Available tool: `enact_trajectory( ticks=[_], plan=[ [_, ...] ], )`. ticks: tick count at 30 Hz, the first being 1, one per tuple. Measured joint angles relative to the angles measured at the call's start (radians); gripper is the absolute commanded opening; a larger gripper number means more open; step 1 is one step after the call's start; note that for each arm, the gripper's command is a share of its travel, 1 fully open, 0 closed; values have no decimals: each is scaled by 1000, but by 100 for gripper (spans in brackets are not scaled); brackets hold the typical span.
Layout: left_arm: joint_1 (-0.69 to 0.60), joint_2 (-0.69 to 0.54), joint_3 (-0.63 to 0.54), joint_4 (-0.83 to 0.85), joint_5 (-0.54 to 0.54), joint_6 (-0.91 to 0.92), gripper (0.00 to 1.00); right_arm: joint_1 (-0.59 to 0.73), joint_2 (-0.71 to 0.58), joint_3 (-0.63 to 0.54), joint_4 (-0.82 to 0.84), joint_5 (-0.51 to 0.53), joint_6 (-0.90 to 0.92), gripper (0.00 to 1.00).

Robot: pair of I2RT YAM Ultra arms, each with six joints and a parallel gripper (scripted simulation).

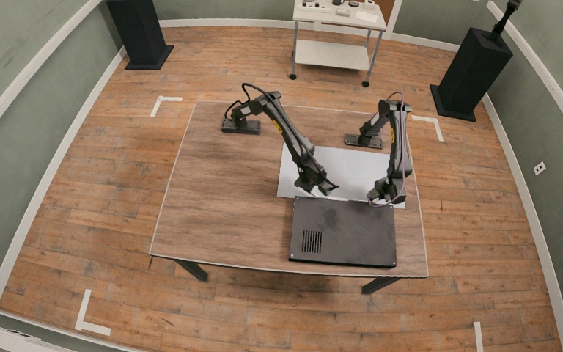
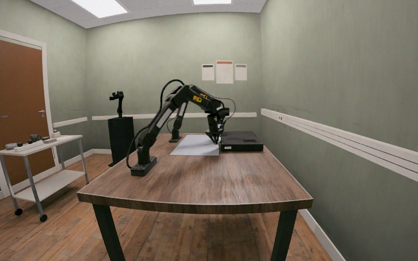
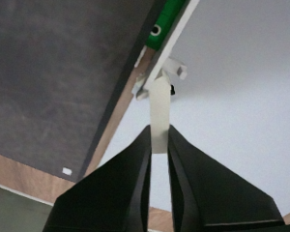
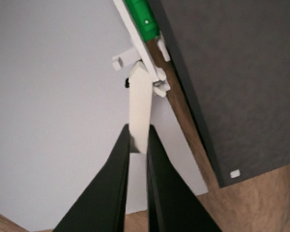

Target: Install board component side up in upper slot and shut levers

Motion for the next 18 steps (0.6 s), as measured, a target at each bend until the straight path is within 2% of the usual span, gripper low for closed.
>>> enact_trajectory(
  ticks=[7, 18],
  plan=[
    [-3, -9, -12, 3, 0, -88, 3, 17, -8, -14, 13, 31, 93, 3],
    [-6, -10, -13, 3, 0, -116, 3, 17, -9, -16, 14, 32, 121, 3]
  ],
)
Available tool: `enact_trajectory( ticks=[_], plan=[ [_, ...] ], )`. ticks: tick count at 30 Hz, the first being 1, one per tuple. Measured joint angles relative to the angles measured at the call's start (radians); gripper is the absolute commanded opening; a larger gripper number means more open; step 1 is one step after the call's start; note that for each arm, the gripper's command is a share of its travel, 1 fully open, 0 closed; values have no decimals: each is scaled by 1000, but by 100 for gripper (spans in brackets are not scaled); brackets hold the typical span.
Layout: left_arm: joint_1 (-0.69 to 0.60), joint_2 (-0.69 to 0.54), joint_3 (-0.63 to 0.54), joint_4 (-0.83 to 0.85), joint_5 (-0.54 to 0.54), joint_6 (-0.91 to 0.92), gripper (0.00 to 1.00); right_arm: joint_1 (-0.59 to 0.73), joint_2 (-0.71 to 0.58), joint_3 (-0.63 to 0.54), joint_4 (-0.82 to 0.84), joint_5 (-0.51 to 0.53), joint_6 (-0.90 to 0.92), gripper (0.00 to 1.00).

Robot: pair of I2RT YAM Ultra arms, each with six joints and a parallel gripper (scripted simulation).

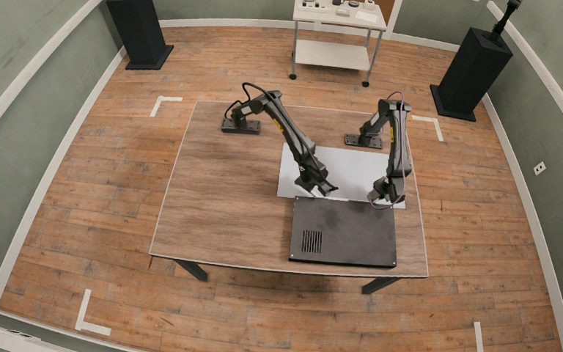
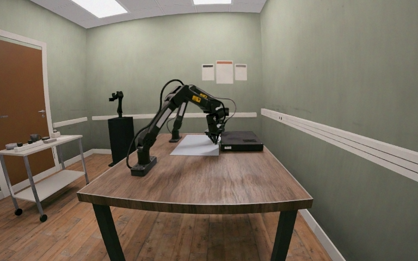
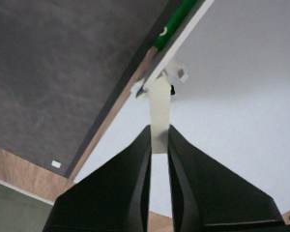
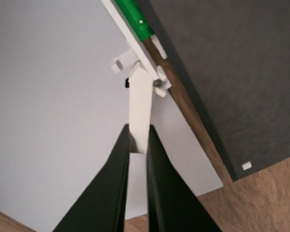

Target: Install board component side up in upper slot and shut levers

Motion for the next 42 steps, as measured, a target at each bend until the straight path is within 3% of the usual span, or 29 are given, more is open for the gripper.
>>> enact_trajectory(
  ticks=[18, 34, 42],
  plan=[
    [-13, -18, -24, 4, 3, -236, 3, 40, -2, -4, 8, 72, 249, 3],
    [-16, -19, -26, 3, 3, -278, 3, 44, -2, -4, 9, 79, 300, 3],
    [-25, -26, -36, 6, 3, -397, 3, 66, 5, 3, 8, 120, 426, 3]
  ],
)
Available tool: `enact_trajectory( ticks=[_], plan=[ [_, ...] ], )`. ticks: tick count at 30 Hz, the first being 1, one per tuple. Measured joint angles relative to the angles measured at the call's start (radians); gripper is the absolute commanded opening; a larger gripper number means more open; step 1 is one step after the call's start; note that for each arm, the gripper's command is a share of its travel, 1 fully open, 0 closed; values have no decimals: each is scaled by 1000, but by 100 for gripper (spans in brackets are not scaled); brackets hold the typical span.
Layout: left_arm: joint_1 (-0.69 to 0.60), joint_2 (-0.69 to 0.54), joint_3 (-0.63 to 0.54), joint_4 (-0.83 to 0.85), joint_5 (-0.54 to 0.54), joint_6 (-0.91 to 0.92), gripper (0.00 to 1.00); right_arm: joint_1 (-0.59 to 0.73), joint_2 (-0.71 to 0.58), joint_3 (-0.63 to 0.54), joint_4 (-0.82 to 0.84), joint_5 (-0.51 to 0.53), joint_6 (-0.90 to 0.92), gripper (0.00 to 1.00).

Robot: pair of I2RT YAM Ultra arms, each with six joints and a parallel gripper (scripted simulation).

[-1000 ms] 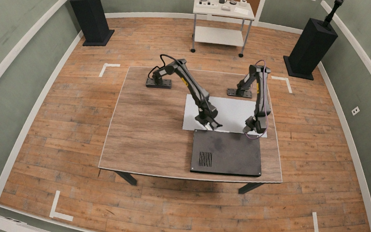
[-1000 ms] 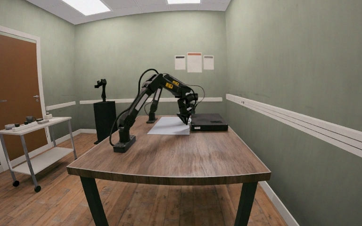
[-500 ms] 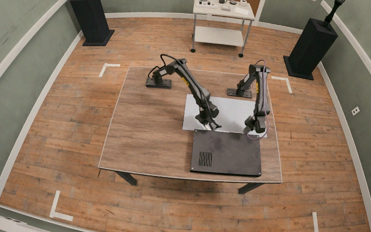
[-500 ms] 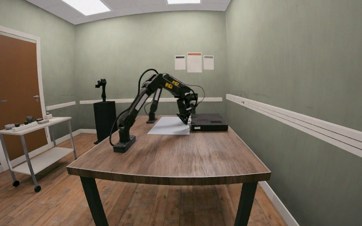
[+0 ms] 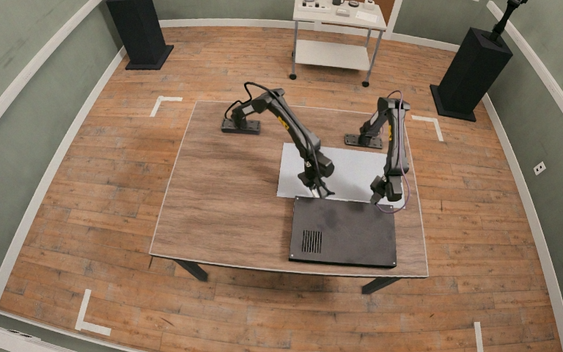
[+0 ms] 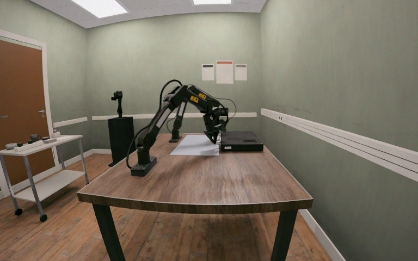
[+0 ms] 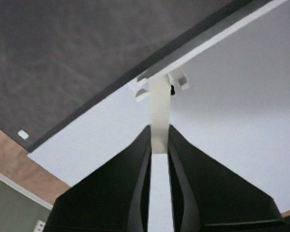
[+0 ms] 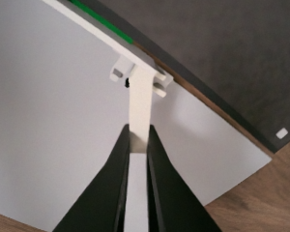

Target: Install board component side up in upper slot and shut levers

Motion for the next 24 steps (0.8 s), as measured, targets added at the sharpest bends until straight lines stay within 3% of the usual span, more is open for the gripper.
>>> enact_trajectory(
  ticks=[10, 24],
  plan=[
    [-10, -5, -7, 2, 0, -132, 3, 19, 25, 44, -34, 35, 137, 3],
    [-12, -7, -8, 2, 1, -162, 3, 21, 30, 56, -43, 35, 166, 3]
  ],
)
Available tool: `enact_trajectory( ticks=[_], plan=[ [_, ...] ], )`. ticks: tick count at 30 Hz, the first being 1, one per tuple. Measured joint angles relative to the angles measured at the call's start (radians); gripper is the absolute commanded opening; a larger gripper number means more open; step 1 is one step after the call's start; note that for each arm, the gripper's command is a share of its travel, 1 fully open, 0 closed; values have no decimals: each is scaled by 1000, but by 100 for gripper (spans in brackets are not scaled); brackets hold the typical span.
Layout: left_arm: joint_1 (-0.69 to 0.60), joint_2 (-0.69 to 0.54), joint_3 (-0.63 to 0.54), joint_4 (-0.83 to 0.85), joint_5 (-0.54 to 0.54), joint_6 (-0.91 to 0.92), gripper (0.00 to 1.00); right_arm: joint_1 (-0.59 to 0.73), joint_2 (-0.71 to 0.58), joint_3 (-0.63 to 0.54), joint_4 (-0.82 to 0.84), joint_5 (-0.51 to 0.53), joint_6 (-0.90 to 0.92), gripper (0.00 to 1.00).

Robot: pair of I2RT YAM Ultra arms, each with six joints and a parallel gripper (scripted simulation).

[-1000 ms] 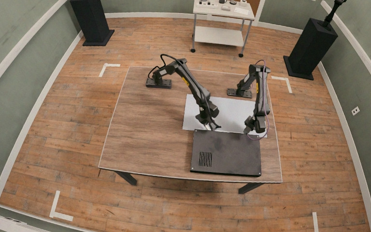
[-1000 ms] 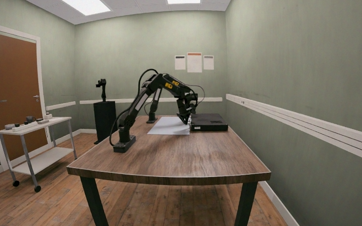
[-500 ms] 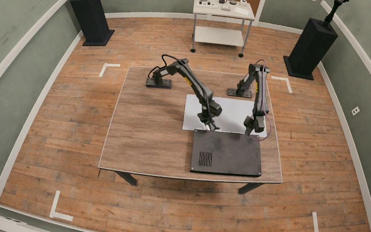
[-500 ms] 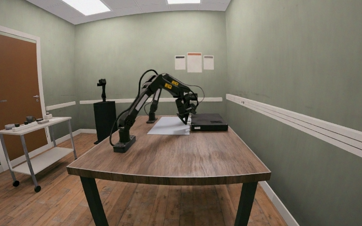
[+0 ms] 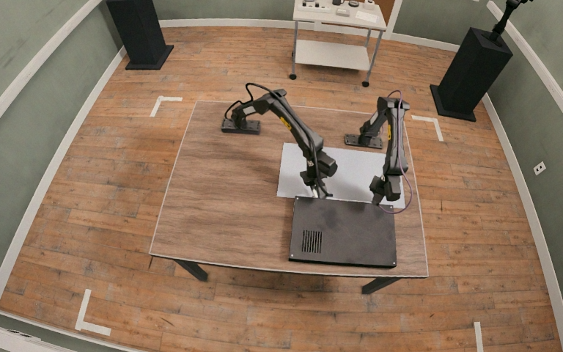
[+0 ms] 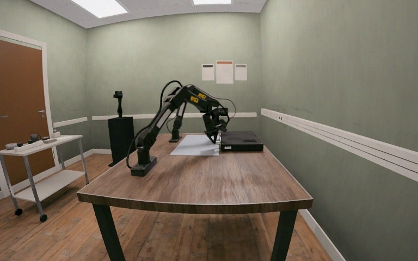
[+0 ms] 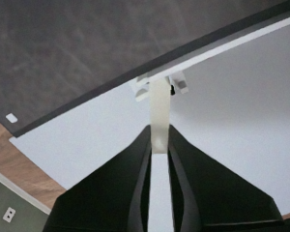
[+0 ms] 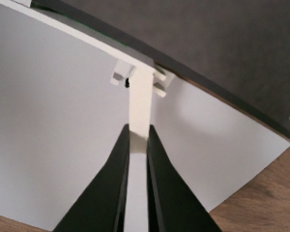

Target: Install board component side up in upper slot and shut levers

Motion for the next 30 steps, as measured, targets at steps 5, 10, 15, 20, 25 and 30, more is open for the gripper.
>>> enact_trajectory(
  ticks=[5, 10, 15, 20, 25, 30],
  plan=[
    [-4, 0, 0, -2, 4, -58, 3, 5, 2, 2, 2, 8, 60, 3],
    [-11, 0, 0, -6, 3, -140, 3, 18, 25, 43, -31, 35, 145, 3],
    [-16, 0, -1, -5, -1, -183, 3, 27, 49, 86, -70, 57, 196, 3],
    [-21, 0, -1, -6, -5, -224, 3, 34, 74, 132, -109, 72, 246, 3],
    [-26, 0, -1, -6, -5, -269, 3, 38, 92, 167, -134, 76, 301, 3],
    [-30, -1, -2, -6, -3, -312, 3, 42, 109, 198, -155, 83, 352, 3]
  ],
)
